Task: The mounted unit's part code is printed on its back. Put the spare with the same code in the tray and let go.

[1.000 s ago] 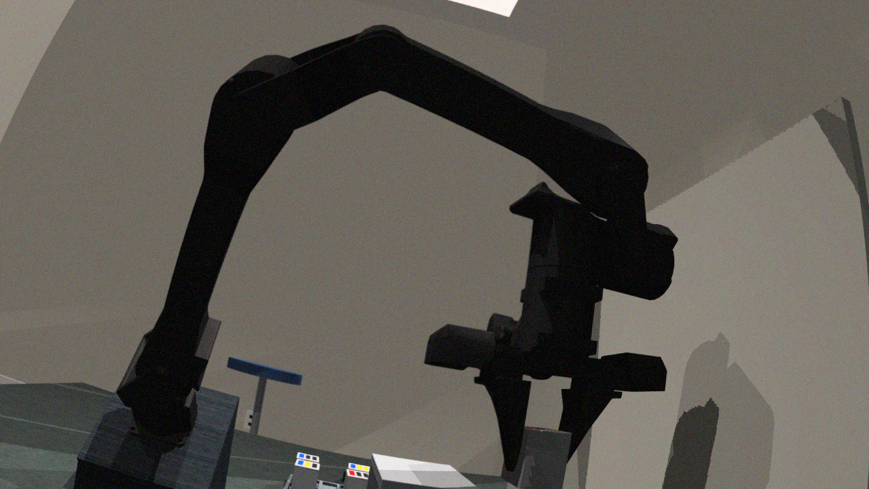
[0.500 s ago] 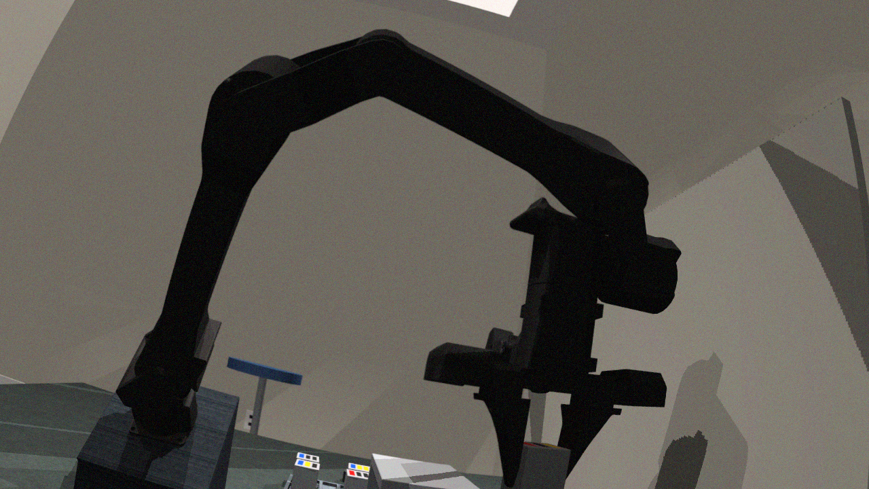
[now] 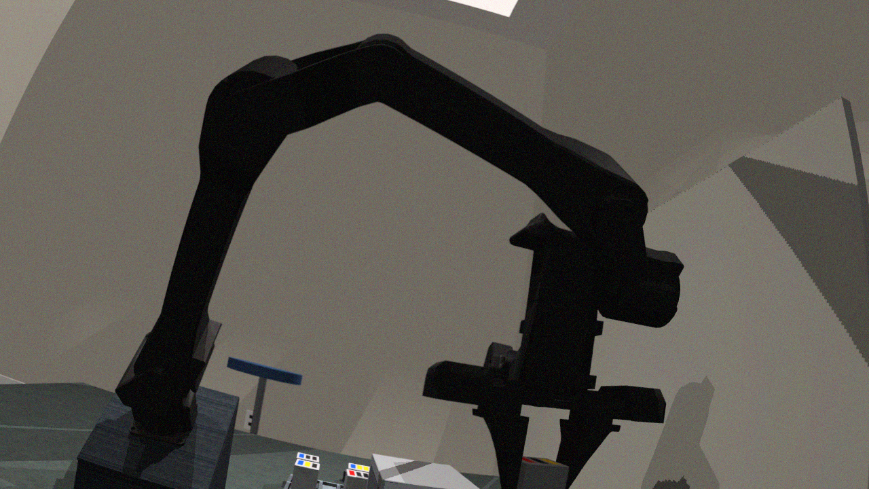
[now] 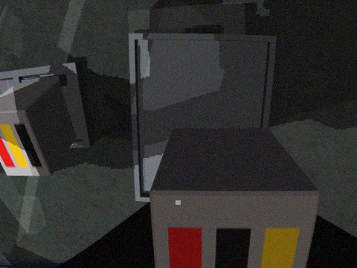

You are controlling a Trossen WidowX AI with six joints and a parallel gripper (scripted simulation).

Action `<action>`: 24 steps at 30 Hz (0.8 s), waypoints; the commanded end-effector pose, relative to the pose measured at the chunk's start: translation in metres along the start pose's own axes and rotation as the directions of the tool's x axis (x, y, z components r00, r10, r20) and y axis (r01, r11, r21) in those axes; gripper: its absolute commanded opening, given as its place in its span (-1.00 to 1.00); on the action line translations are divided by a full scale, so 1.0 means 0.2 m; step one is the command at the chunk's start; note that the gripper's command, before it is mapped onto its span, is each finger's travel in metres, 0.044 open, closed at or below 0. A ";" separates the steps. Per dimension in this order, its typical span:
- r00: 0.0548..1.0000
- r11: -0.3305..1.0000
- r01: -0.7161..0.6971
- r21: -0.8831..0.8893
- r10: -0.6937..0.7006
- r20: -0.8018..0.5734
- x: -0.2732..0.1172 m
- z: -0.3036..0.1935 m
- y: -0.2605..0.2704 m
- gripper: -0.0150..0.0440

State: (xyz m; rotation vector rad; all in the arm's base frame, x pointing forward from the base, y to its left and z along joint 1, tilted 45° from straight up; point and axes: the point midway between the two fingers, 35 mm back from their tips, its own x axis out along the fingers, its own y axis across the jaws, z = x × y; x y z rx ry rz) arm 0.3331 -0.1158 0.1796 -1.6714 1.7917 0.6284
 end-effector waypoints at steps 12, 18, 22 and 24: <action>1.000 1.000 0.003 -0.003 -0.003 0.006 0.06 0.00 0.00 -0.49; 1.000 1.000 0.003 -0.003 -0.003 0.006 0.08 0.00 -0.01 -0.49; 1.000 1.000 0.003 -0.003 -0.003 0.006 0.10 0.00 -0.01 -0.49; 1.000 1.000 0.003 -0.003 -0.003 0.006 0.11 0.00 -0.01 -0.49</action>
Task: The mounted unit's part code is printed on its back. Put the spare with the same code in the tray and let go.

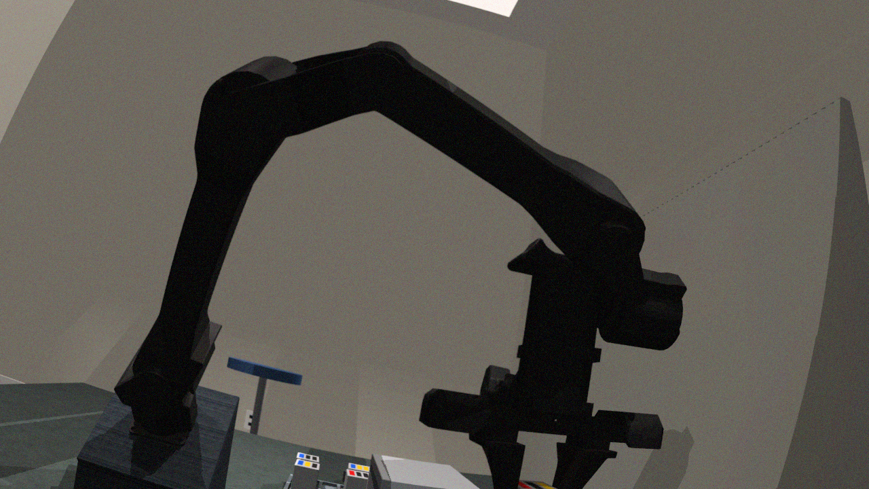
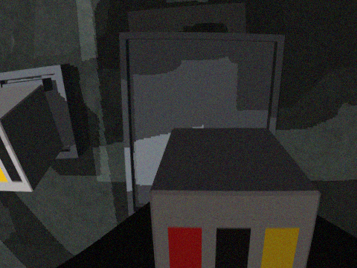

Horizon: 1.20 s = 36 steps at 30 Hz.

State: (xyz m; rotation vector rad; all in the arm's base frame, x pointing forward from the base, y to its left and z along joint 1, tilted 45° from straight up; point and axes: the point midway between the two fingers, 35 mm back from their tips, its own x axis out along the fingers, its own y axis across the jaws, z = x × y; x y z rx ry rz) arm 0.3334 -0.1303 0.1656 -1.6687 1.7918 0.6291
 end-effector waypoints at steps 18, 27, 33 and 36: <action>1.000 1.000 0.003 -0.003 -0.003 0.005 0.08 0.00 0.00 -0.49; 1.000 1.000 0.003 -0.003 -0.003 0.005 0.12 0.00 0.00 -0.49; 1.000 1.000 0.003 -0.003 -0.003 0.005 0.14 0.00 0.00 -0.49; 1.000 1.000 0.003 -0.003 -0.003 0.005 0.16 0.00 0.01 -0.49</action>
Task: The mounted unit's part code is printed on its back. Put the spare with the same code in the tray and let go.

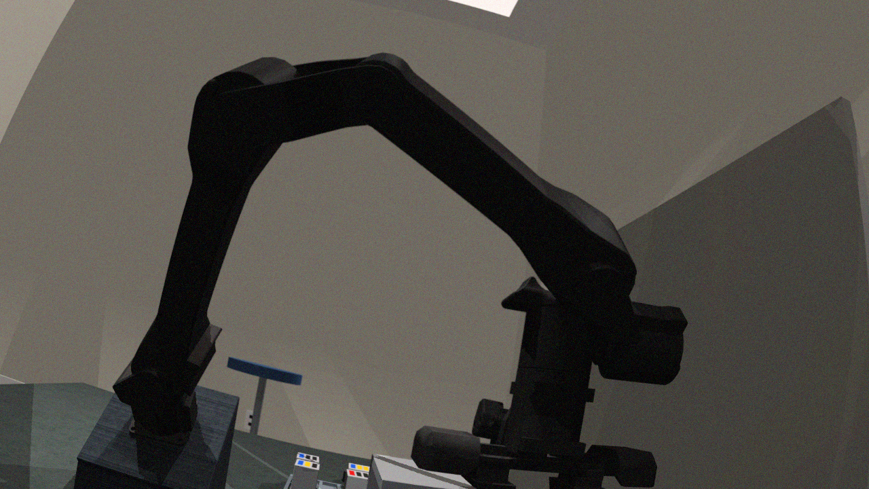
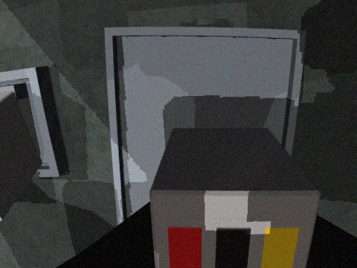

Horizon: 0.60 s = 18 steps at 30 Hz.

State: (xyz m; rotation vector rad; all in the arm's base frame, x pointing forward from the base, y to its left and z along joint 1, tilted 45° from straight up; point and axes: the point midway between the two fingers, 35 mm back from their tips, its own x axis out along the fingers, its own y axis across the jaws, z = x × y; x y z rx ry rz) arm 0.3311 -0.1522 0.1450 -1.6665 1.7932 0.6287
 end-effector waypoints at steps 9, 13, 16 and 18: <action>1.000 1.000 0.004 -0.003 -0.004 0.004 0.04 0.00 0.00 -0.49; 1.000 1.000 0.004 -0.003 -0.004 0.003 0.06 0.00 0.01 -0.49; 1.000 1.000 0.004 -0.003 -0.004 0.003 0.07 0.00 0.01 -0.49; 1.000 1.000 0.004 -0.003 -0.004 0.003 0.08 0.00 0.01 -0.49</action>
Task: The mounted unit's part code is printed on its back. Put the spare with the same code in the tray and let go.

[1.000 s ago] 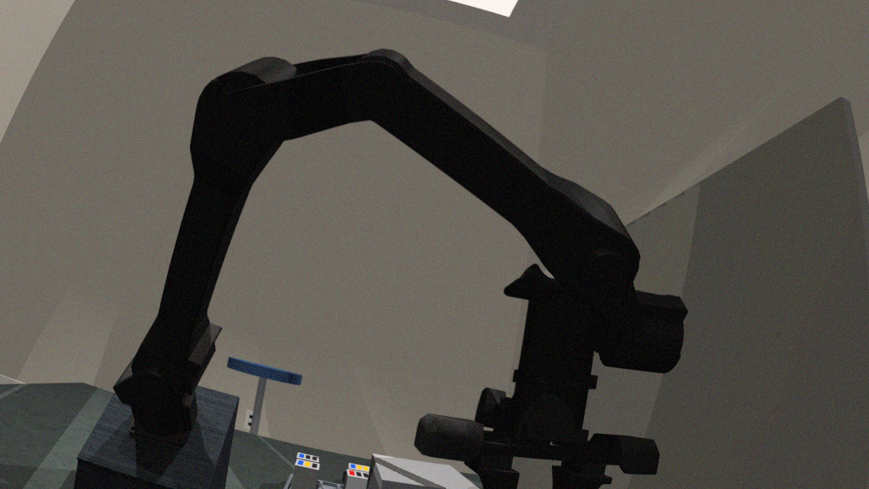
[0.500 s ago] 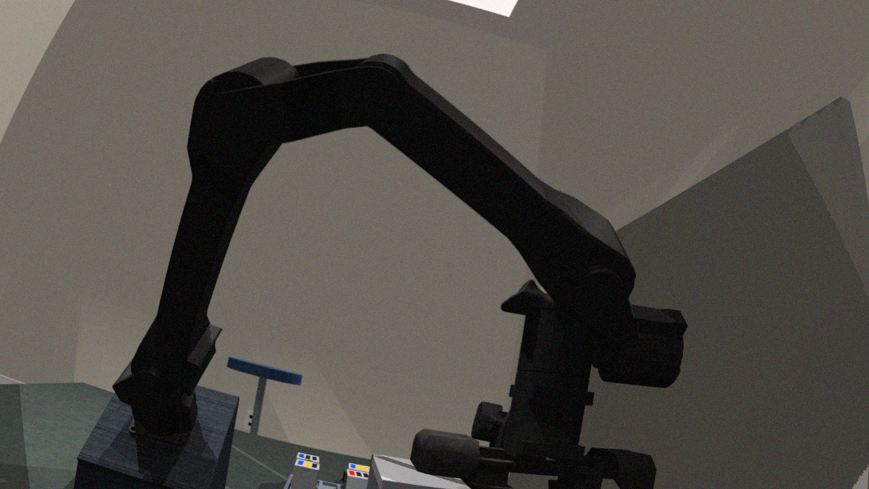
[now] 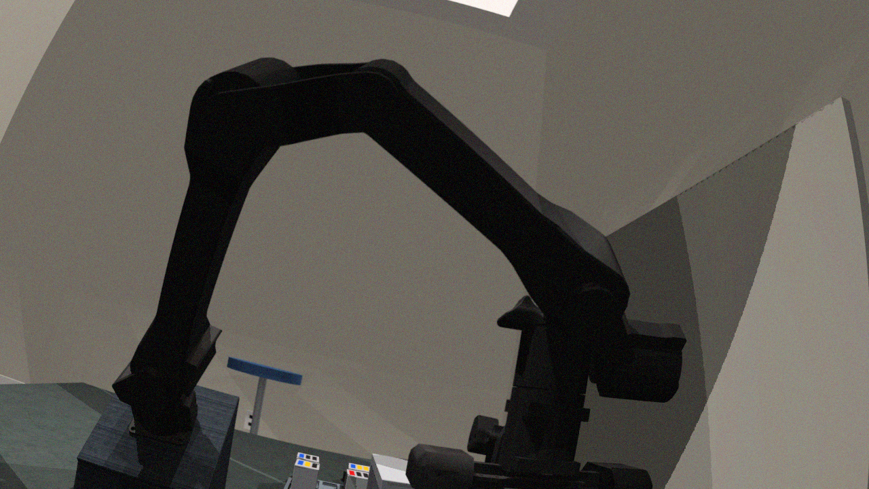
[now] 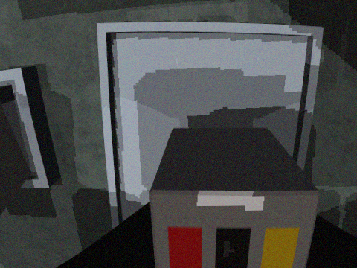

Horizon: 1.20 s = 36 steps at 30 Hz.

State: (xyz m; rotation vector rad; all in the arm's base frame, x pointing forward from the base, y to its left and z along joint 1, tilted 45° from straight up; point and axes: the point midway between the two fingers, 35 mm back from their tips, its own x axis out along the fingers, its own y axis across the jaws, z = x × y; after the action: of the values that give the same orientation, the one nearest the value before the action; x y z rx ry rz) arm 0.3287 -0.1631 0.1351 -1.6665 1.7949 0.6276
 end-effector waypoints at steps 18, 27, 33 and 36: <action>1.000 1.000 0.004 -0.003 -0.004 0.002 0.08 0.00 0.01 -0.49; 1.000 1.000 0.004 -0.003 -0.004 0.000 0.11 0.00 0.02 -0.49; 1.000 1.000 -0.001 0.000 0.001 -0.004 0.12 -0.01 0.02 -0.22; 1.000 1.000 -0.001 0.000 0.001 -0.004 0.12 -0.01 0.02 0.04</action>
State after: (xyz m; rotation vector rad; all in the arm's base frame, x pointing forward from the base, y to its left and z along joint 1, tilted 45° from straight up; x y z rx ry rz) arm 0.3226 -0.1819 0.1188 -1.6665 1.8003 0.6240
